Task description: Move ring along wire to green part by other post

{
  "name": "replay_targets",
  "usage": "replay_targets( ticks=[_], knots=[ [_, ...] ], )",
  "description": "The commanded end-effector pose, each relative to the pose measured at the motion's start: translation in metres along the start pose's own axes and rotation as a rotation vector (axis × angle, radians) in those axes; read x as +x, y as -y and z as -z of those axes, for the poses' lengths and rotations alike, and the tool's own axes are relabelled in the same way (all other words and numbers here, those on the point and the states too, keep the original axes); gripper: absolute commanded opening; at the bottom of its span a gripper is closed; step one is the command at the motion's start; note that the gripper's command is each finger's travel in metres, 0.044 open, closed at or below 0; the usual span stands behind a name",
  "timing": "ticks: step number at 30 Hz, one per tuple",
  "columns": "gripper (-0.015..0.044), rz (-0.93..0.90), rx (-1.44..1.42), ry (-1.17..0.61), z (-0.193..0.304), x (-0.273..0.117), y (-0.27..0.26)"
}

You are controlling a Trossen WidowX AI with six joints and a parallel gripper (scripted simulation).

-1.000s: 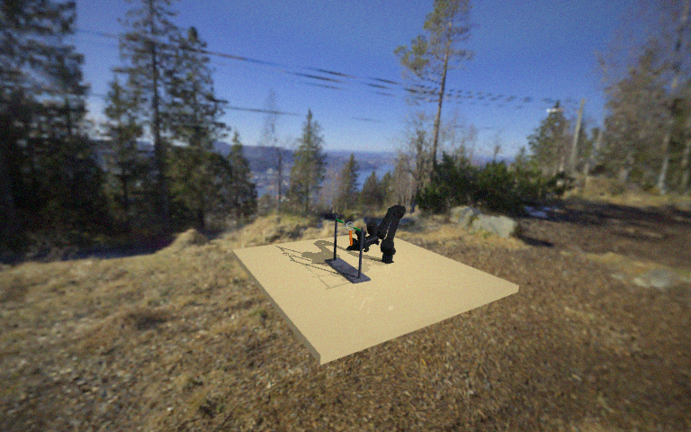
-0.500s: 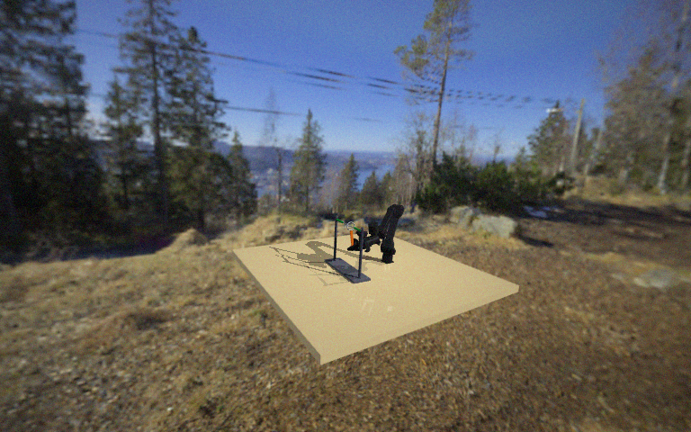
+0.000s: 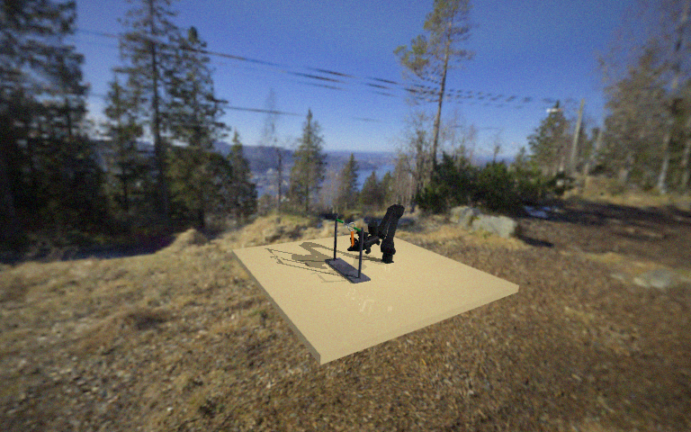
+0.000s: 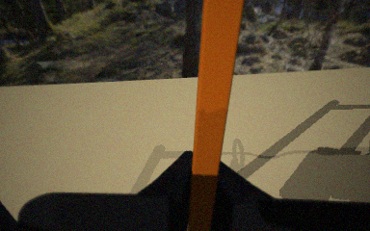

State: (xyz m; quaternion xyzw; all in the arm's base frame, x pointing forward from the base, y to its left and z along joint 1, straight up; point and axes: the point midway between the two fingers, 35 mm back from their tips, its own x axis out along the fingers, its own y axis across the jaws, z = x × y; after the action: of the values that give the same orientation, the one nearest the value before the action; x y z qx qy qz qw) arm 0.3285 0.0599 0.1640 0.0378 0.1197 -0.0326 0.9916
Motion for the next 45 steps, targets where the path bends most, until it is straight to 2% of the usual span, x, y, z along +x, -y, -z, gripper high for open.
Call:
replay_targets(
  ticks=[1,45],
  knots=[
    [-0.015,-0.013,-0.033,0.003,0.0,0.0,-0.002],
    [-0.015,-0.042,-0.068,0.003,0.008,0.002,-0.034]
  ],
)
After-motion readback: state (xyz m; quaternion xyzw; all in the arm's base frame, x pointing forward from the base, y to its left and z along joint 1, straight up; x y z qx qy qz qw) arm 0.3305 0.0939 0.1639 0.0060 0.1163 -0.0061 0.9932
